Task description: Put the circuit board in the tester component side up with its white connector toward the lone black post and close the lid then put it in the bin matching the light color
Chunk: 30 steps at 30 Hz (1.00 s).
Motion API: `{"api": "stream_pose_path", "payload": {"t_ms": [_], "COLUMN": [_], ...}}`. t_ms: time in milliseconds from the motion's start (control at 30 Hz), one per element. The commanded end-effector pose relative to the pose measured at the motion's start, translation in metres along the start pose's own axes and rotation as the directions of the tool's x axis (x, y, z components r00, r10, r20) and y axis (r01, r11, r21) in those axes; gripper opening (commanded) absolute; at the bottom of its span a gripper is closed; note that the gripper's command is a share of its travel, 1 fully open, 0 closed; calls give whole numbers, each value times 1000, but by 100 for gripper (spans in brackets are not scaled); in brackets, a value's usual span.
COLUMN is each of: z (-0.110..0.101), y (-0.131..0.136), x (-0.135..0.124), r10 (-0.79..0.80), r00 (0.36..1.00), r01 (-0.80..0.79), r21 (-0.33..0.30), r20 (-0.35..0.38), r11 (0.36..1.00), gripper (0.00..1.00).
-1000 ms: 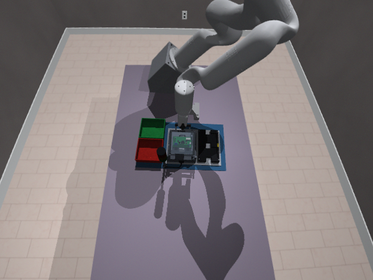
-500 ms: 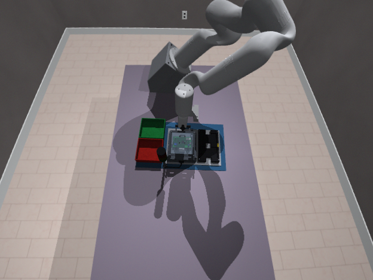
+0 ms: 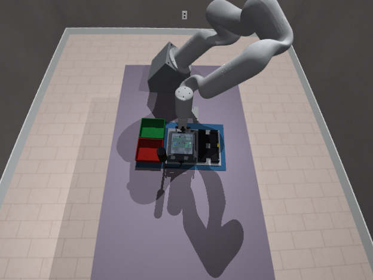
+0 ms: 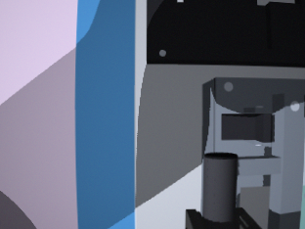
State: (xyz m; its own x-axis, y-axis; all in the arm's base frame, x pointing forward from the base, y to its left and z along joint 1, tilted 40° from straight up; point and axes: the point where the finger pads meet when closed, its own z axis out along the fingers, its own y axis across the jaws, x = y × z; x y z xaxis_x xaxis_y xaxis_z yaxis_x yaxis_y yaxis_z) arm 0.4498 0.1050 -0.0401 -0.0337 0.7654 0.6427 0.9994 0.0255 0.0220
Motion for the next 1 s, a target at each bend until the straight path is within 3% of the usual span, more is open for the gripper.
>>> {"api": "stream_pose_path", "payload": {"t_ms": [0, 967], "z": [4, 18], "y": [0, 0], "x": [0, 0], "r10": [0, 0], "r00": [1000, 1000], "r01": [0, 0], "r21": [-1, -1], "r20": [0, 0], "r11": [1000, 1000], "gripper": [0, 0]}}
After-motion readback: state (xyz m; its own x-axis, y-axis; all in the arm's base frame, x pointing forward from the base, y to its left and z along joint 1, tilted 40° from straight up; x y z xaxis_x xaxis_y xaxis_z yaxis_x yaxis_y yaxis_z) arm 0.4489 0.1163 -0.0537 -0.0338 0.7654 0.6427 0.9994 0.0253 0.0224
